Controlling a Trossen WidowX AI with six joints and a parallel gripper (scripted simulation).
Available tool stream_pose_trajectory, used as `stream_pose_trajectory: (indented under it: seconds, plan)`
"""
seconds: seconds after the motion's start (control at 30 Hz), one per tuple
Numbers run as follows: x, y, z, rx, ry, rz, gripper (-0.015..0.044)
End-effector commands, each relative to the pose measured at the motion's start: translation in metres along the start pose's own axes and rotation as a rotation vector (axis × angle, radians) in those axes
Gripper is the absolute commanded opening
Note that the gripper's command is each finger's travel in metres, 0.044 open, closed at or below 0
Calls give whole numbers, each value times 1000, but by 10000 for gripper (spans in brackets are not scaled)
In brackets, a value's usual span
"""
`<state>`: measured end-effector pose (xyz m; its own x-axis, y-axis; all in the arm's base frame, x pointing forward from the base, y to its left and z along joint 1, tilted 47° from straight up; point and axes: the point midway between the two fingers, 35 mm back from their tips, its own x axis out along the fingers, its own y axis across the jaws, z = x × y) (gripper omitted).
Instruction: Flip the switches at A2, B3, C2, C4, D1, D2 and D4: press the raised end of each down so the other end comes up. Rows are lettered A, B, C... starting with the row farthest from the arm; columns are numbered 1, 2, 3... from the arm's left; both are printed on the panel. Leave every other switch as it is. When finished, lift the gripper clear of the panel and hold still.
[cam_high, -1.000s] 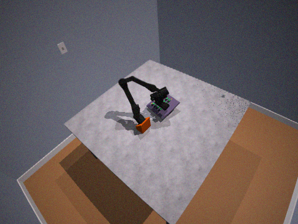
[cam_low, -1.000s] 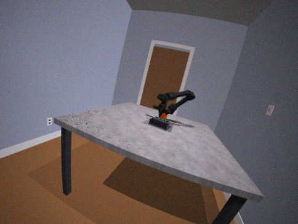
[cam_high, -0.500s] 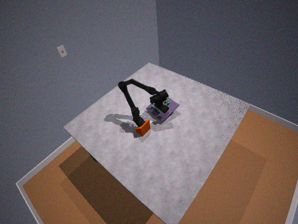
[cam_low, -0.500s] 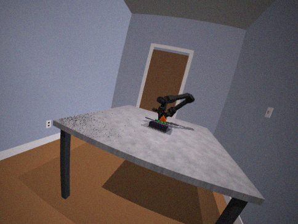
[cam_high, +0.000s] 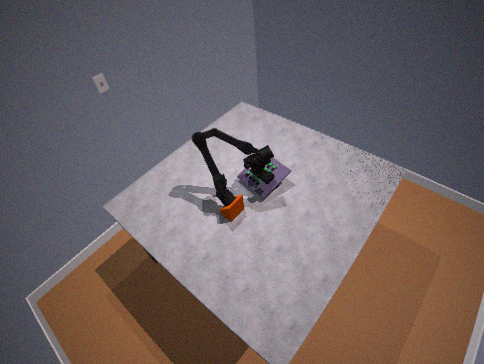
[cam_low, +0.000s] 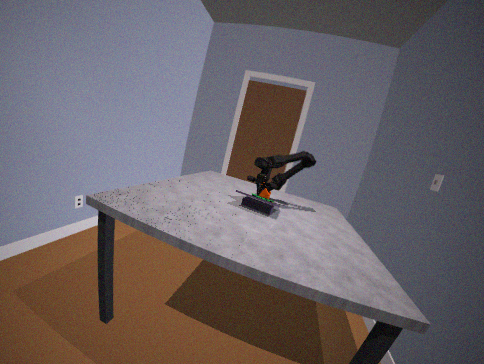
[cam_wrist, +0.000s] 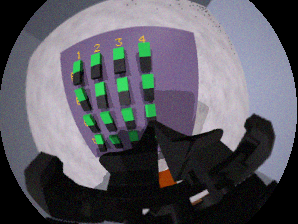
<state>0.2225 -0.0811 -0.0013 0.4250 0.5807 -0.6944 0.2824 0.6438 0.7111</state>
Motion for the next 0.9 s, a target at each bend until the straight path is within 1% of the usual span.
stream_pose_trajectory:
  seconds: [0.0, 0.63, 0.7, 0.8, 0.87]
  plan:
    - [2, 0, 0, 8, 2, 6, 0]
    - [4, 0, 0, 8, 2, 6, 0]
    - [-5, -1, 1, 0, 3, -2, 0]
    - [-42, -2, 3, 6, 20, -2, 0]
    - [-59, -1, 2, 8, 28, 3, 0]
